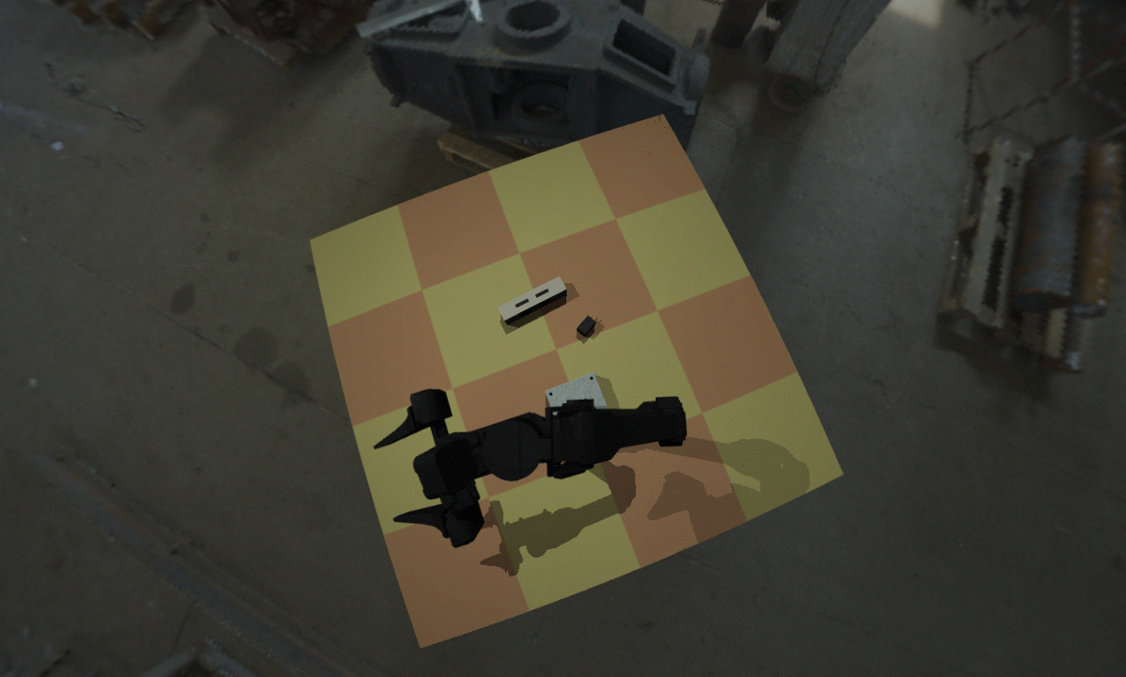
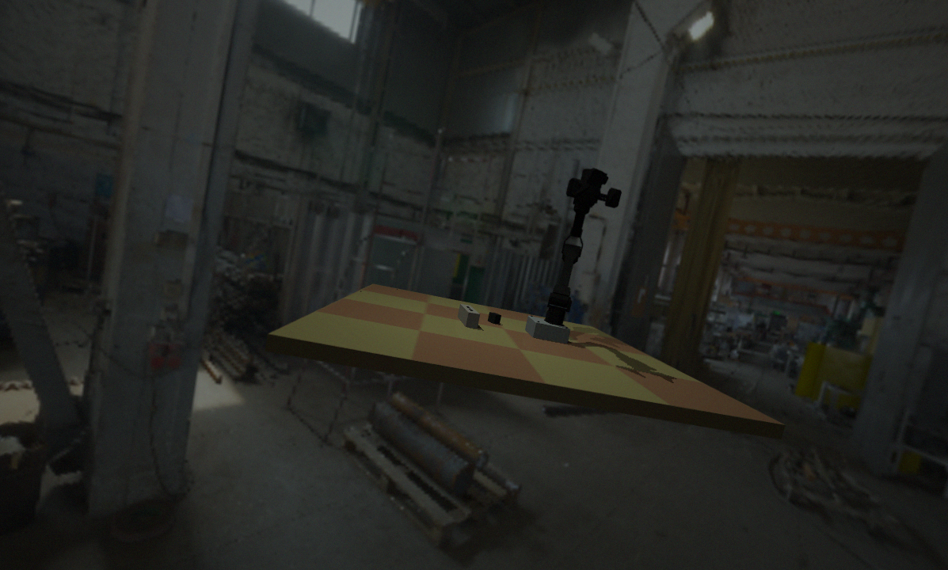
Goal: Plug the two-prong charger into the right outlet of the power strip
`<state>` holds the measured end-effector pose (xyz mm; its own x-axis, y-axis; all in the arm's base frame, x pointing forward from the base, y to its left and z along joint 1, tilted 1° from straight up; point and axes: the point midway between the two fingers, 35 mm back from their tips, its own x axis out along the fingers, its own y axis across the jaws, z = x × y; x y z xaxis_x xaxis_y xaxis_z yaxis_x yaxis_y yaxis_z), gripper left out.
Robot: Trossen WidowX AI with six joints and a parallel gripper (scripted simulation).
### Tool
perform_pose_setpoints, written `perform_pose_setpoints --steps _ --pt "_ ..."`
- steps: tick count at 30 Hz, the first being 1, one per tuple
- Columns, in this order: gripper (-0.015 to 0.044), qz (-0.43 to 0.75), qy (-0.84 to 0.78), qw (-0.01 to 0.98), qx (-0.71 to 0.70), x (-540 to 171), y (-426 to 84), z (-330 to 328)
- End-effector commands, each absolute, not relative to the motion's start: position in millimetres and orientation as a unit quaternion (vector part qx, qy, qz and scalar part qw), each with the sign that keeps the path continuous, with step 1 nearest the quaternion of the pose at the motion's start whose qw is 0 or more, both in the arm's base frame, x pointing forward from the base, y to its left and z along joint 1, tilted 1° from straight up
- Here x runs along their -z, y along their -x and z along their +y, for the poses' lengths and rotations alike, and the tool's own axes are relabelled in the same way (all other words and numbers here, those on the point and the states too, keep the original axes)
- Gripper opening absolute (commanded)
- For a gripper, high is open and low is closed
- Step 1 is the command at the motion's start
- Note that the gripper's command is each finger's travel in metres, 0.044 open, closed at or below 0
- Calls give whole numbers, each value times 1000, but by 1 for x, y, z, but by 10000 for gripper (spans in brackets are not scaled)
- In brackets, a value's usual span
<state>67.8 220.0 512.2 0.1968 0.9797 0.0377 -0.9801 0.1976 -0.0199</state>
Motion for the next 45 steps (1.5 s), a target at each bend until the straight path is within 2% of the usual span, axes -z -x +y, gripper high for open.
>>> perform_pose_setpoints --steps 1,22,45 --pt "440 18 -1 794 -607 -494 -90 230" --pt "440 159 -11 868 -470 -421 -187 230" --pt "440 301 -56 905 -294 -336 -277 179"
